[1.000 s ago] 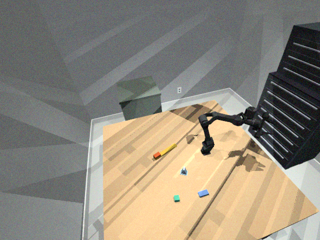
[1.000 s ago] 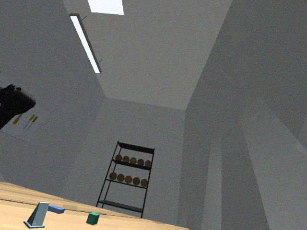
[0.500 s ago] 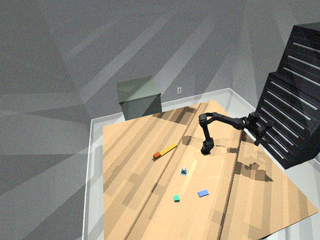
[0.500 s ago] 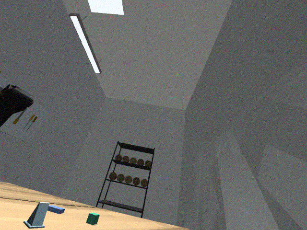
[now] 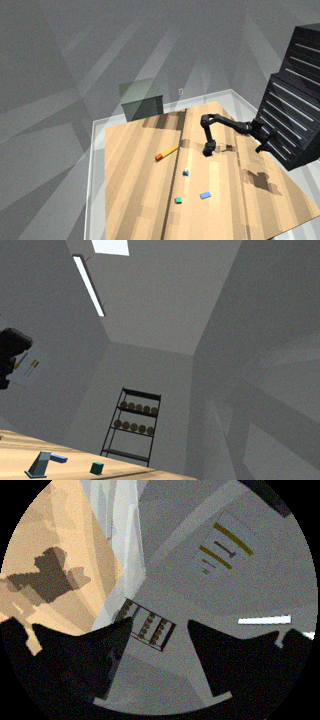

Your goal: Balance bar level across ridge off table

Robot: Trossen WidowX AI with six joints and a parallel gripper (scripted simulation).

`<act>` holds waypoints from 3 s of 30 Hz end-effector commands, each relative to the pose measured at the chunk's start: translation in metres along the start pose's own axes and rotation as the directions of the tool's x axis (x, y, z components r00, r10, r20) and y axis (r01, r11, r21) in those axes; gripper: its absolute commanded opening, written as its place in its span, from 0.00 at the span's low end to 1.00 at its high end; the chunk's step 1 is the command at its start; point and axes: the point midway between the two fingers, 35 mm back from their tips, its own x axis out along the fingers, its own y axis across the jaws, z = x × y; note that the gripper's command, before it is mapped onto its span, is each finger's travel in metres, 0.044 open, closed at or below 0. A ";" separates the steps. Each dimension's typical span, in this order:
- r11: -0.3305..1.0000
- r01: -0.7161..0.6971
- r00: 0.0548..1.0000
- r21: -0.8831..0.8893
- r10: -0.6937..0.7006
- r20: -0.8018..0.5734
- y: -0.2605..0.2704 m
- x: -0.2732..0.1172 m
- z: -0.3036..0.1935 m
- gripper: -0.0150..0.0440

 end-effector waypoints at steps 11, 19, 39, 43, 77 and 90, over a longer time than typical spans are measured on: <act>0.968 -0.076 0.989 0.238 0.103 -0.104 0.027 0.025 -0.057 0.79; 0.921 -0.090 0.973 0.379 0.163 -0.165 0.046 0.033 -0.093 0.79; 0.788 0.017 0.893 0.616 0.265 -0.363 0.081 0.021 -0.187 0.79; 0.739 0.041 0.871 0.672 0.303 -0.387 0.092 0.019 -0.204 0.79; 0.167 0.542 0.571 0.824 0.646 -0.507 0.202 -0.050 -0.341 0.79; -0.039 0.779 0.432 0.626 0.758 -0.490 0.243 -0.098 -0.380 0.79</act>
